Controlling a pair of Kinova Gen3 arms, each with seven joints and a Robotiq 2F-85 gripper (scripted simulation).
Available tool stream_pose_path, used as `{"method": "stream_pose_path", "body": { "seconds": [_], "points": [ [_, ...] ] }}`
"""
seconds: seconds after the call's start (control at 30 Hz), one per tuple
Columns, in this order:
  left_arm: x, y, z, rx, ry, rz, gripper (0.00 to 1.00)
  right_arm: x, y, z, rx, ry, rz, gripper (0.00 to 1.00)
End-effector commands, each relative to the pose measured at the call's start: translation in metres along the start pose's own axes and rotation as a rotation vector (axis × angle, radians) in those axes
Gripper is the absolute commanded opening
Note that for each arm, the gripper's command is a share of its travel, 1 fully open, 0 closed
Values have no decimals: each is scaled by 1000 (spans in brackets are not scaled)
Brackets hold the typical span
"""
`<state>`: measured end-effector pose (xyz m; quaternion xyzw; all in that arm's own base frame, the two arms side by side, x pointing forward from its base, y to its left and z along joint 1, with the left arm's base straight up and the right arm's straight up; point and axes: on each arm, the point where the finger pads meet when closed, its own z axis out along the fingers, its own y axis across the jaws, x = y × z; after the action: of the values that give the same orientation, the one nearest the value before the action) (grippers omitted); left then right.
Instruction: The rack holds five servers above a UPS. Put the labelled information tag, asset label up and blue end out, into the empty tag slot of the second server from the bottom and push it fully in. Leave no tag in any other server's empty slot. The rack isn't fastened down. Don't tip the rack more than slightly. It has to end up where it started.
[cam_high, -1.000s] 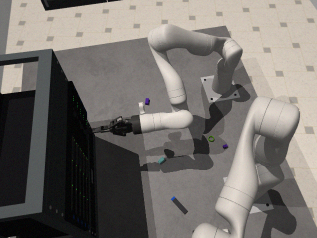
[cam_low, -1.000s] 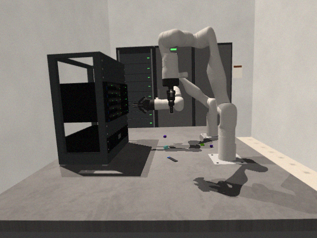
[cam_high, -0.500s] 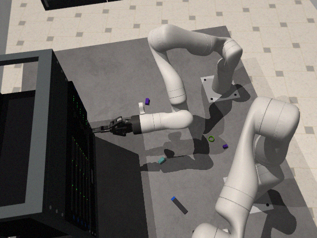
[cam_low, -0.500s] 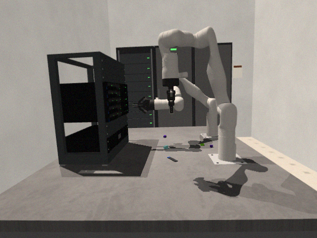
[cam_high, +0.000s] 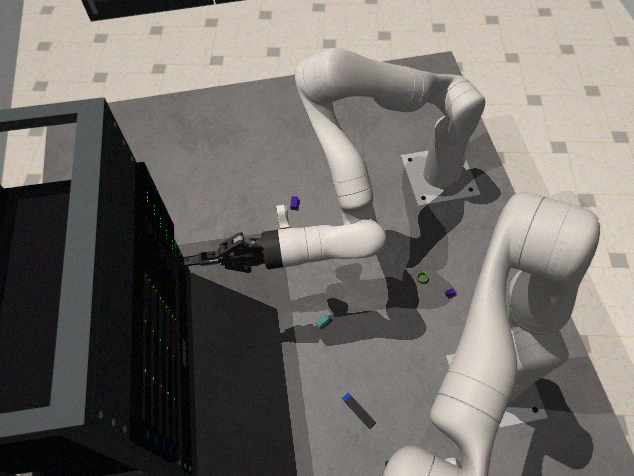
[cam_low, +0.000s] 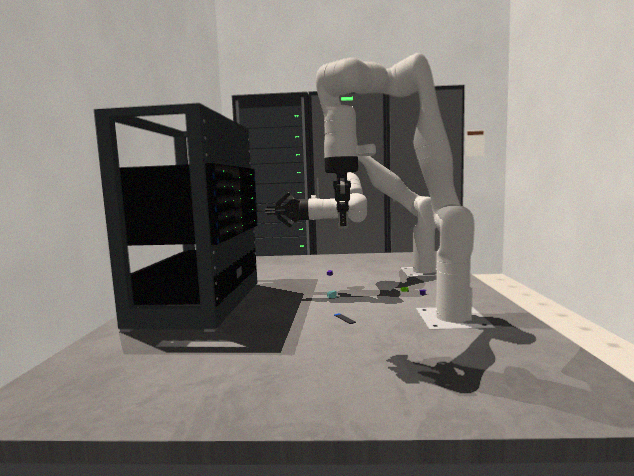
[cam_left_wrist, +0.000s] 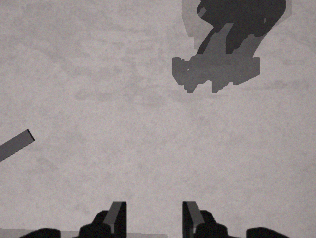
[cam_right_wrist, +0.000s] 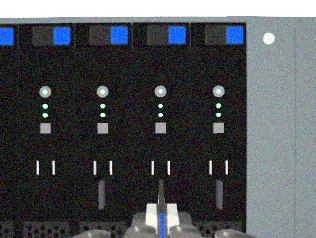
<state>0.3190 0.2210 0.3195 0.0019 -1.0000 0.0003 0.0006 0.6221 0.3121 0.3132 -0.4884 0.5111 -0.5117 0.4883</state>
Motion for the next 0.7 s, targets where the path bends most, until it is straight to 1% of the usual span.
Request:
{"method": "stream_pose_path", "body": {
  "seconds": [0.0, 0.67],
  "points": [
    [0, 0, 0, -1, -1, 0, 396, 0, -1, 0, 2, 0, 1, 15],
    [0, 0, 0, -1, -1, 0, 396, 0, -1, 2, 2, 0, 1, 15]
  ]
}}
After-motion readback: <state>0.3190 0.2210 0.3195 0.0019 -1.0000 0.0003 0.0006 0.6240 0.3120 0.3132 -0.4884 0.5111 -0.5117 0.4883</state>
